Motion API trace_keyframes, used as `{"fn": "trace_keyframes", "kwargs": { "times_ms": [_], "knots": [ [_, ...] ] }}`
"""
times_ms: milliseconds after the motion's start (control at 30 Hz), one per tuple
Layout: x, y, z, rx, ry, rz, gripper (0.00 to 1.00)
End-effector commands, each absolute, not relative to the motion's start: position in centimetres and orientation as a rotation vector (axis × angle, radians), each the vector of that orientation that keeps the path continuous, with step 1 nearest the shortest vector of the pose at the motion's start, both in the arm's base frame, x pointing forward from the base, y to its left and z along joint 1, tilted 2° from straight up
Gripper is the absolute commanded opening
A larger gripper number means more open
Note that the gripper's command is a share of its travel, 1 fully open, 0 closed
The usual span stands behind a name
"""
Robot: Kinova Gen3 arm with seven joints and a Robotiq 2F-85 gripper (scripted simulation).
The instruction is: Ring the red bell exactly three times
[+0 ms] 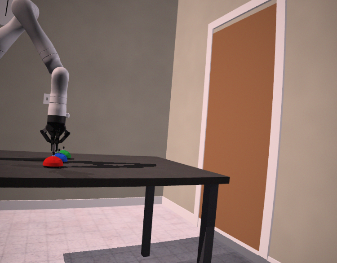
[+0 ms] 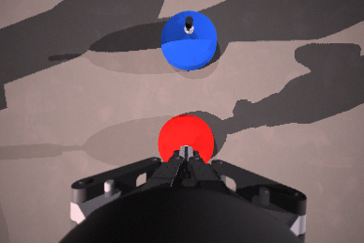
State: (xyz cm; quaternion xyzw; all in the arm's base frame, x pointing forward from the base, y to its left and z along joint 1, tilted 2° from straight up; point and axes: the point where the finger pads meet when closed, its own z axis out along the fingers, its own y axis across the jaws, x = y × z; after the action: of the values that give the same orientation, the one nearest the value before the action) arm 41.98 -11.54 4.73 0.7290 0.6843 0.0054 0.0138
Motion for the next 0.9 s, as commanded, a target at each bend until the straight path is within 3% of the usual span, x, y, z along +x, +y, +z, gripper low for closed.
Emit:
{"fn": "trace_keyframes", "kwargs": {
  "times_ms": [0,867],
  "knots": [
    [42.0,-11.5,4.7,2.271,2.132,0.017,0.0],
    [41.8,-11.4,9.5,2.271,2.132,0.017,0.0]
  ]
}}
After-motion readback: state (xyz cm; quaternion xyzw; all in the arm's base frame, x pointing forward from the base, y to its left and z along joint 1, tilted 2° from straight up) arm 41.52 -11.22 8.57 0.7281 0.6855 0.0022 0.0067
